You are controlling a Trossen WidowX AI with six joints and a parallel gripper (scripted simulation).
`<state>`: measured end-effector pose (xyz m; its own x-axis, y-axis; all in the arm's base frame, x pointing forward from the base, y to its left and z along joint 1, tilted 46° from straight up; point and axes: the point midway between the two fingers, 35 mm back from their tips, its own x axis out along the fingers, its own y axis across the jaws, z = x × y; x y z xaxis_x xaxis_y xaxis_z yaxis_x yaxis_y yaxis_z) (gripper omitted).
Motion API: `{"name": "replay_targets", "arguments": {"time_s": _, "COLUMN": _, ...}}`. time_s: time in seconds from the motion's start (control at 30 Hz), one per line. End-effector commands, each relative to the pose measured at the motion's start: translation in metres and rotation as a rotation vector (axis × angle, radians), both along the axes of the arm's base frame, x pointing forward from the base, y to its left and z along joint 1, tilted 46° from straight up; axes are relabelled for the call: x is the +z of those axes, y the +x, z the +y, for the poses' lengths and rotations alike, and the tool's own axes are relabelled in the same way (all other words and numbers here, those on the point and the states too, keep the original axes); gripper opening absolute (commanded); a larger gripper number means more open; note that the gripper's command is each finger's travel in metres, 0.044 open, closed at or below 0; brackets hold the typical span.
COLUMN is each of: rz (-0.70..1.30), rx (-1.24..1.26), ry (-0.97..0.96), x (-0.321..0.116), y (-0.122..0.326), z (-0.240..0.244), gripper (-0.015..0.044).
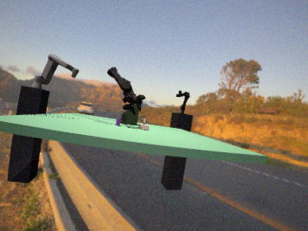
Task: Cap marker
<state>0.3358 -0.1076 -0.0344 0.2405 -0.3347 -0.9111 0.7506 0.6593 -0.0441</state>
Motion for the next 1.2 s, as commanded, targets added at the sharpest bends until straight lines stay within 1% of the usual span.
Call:
{"name": "replay_targets", "arguments": {"time_s": 0.0, "rz": 0.595, "rx": 0.682, "ry": -0.335, "x": 0.043, "y": -0.038, "z": -0.036, "gripper": 0.0253}}
{"name": "replay_targets", "arguments": {"time_s": 0.13, "rz": 0.836, "rx": 0.924, "ry": -0.387, "x": 0.061, "y": -0.052, "z": -0.047, "gripper": 0.0253}}
{"name": "replay_targets", "arguments": {"time_s": 0.3, "rz": 1.125, "rx": 1.233, "ry": -0.400, "x": 0.082, "y": -0.070, "z": -0.056, "gripper": 0.0253}}
{"name": "replay_targets", "arguments": {"time_s": 0.37, "rz": 1.188, "rx": 1.302, "ry": -0.395, "x": 0.087, "y": -0.073, "z": -0.058, "gripper": 0.0253}}
{"name": "replay_targets", "arguments": {"time_s": 0.83, "rz": 1.192, "rx": 1.305, "ry": -0.395, "x": 0.088, "y": -0.070, "z": -0.059, "gripper": 0.0253}}
{"name": "replay_targets", "arguments": {"time_s": 0.97, "rz": 1.193, "rx": 1.305, "ry": -0.395, "x": 0.066, "y": -0.076, "z": -0.082, "gripper": 0.0253}}
{"name": "replay_targets", "arguments": {"time_s": 1.17, "rz": 1.194, "rx": 1.305, "ry": -0.396, "x": 0.057, "y": -0.079, "z": -0.091, "gripper": 0.0253}}
